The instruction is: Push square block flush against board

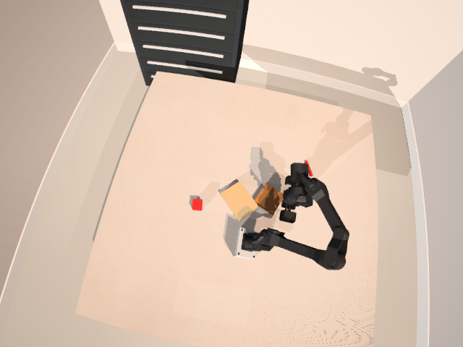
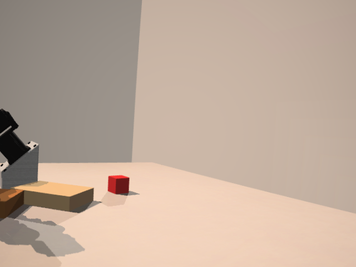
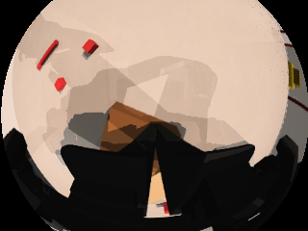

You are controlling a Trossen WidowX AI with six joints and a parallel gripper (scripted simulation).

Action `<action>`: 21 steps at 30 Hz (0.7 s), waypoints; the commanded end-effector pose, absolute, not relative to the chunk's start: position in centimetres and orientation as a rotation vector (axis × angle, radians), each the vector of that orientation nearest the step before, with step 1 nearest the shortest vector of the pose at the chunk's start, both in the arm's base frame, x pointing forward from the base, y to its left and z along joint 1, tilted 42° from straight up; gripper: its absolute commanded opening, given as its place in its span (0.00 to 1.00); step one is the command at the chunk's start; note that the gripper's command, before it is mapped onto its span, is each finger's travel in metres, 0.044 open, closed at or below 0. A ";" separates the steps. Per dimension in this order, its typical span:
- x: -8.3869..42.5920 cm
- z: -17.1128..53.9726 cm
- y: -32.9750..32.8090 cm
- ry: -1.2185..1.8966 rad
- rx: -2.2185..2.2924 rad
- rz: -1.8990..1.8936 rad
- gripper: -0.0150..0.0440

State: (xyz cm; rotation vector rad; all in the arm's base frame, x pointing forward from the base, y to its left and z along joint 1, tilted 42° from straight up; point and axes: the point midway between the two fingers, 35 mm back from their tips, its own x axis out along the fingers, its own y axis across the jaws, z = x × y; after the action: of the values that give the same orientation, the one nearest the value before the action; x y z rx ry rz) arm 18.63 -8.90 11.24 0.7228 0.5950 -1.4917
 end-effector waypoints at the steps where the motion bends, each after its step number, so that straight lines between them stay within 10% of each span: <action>1: 17.3 11.0 -8.9 0.511 0.817 -1.536 0.25; 21: 14.8 6.3 -12.8 0.312 1.013 -1.624 0.25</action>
State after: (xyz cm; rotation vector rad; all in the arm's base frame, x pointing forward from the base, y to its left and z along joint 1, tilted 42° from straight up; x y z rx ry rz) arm 15.11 -11.96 7.31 1.0182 0.3084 -1.6253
